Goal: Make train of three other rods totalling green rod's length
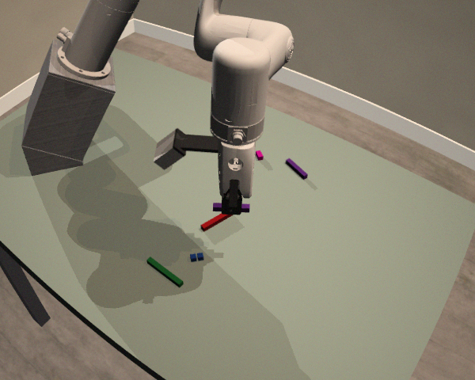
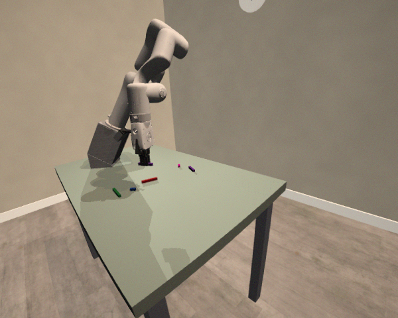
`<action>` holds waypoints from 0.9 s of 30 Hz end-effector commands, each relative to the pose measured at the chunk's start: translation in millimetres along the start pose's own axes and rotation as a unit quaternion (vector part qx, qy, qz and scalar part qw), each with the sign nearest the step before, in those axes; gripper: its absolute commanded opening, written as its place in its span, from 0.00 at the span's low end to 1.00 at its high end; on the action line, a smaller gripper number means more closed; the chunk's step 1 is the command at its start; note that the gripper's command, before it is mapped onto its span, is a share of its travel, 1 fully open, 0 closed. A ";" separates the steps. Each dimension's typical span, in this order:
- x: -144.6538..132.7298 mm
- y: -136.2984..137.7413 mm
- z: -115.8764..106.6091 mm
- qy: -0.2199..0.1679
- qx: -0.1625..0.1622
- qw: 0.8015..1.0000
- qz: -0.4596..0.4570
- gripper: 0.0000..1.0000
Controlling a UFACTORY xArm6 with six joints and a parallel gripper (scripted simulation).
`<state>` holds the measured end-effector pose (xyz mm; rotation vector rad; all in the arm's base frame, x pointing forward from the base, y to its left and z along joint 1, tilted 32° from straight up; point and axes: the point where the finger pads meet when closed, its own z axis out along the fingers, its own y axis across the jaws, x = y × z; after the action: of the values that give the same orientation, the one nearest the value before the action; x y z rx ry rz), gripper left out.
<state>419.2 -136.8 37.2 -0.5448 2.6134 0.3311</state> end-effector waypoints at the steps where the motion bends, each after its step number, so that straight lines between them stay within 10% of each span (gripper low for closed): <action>1: 11.3 -12.9 -0.9 -0.018 0.001 0.996 -0.082 0.04; 27: 16.4 -17.5 0.7 -0.019 0.002 0.993 -0.113 0.04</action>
<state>412.3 -157.0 26.7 -0.8169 2.4860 0.2633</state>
